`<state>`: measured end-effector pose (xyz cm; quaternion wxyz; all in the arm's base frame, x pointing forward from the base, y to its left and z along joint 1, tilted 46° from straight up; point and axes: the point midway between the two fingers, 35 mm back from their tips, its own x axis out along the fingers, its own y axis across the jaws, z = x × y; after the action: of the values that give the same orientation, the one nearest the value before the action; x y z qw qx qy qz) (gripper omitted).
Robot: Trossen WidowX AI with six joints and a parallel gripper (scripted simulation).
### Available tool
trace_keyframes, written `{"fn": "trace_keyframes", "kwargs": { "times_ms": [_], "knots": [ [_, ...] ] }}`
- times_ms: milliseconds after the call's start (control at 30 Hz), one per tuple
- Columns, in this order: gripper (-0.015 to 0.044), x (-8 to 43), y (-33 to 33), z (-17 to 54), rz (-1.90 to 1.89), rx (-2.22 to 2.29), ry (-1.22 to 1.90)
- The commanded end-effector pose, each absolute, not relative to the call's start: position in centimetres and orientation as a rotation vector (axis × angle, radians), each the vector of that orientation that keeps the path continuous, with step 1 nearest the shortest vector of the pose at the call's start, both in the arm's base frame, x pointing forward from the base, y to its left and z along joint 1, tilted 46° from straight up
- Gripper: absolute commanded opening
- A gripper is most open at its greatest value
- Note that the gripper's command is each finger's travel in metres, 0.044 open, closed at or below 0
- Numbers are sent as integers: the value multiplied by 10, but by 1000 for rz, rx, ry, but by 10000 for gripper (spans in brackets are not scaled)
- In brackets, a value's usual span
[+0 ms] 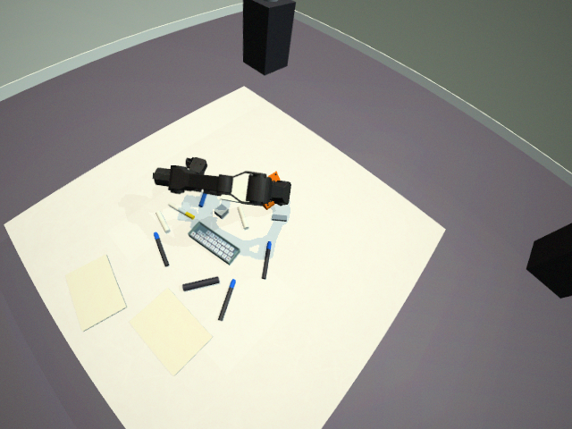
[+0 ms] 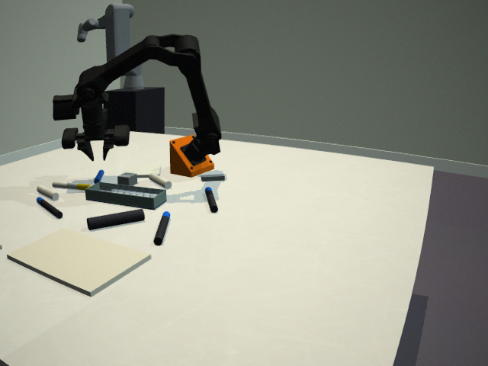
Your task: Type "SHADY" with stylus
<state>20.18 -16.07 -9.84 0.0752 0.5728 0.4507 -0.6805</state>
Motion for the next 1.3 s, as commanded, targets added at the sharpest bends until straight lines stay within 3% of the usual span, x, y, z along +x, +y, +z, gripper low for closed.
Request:
{"fn": "trace_keyframes", "kwargs": {
  "times_ms": [0,1267],
  "knots": [
    [150,201,-157,-100,-2046,1724,1357],
    [150,203,-141,-116,-2045,1725,1358]
  ]
}}
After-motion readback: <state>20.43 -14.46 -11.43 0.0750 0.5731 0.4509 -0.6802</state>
